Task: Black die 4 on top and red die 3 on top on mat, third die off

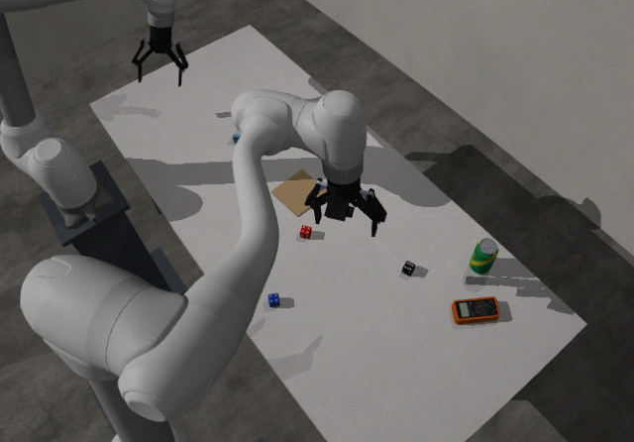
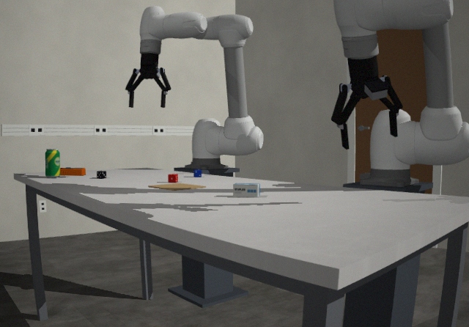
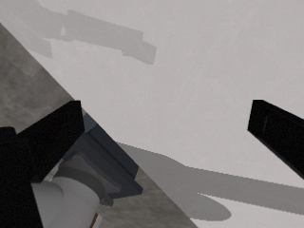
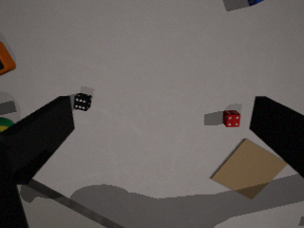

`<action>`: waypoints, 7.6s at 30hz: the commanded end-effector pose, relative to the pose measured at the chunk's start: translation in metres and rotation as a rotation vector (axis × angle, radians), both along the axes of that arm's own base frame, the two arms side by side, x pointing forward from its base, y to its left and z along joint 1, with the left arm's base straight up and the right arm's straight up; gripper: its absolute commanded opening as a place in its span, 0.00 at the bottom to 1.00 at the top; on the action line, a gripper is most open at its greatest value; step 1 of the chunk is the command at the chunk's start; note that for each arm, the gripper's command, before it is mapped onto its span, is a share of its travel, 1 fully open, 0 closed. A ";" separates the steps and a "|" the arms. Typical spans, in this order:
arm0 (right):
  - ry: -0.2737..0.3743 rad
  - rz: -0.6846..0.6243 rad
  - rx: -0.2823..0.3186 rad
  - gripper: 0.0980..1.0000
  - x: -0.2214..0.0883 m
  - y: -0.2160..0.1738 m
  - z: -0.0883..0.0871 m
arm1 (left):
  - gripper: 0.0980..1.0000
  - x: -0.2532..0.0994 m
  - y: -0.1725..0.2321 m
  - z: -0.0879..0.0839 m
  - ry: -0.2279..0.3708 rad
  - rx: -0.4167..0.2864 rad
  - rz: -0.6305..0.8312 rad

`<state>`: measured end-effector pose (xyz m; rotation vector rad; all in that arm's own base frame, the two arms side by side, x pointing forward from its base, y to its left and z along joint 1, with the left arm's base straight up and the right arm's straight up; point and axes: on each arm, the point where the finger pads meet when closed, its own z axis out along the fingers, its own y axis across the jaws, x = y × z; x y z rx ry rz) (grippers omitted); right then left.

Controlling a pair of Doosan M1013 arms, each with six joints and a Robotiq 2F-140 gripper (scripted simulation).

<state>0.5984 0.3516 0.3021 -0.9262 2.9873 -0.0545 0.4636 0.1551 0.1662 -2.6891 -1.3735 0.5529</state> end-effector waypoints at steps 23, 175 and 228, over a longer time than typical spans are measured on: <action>-0.001 0.000 0.001 1.00 0.000 0.000 0.001 | 1.00 -0.250 0.187 -0.032 0.094 -0.245 0.365; 0.014 -0.614 0.036 1.00 0.151 -0.092 -0.227 | 1.00 -0.485 0.167 -0.045 -0.016 -0.531 0.705; 0.014 -0.614 0.036 1.00 -0.102 0.023 -0.227 | 1.00 -0.485 0.167 -0.045 -0.016 -0.531 0.705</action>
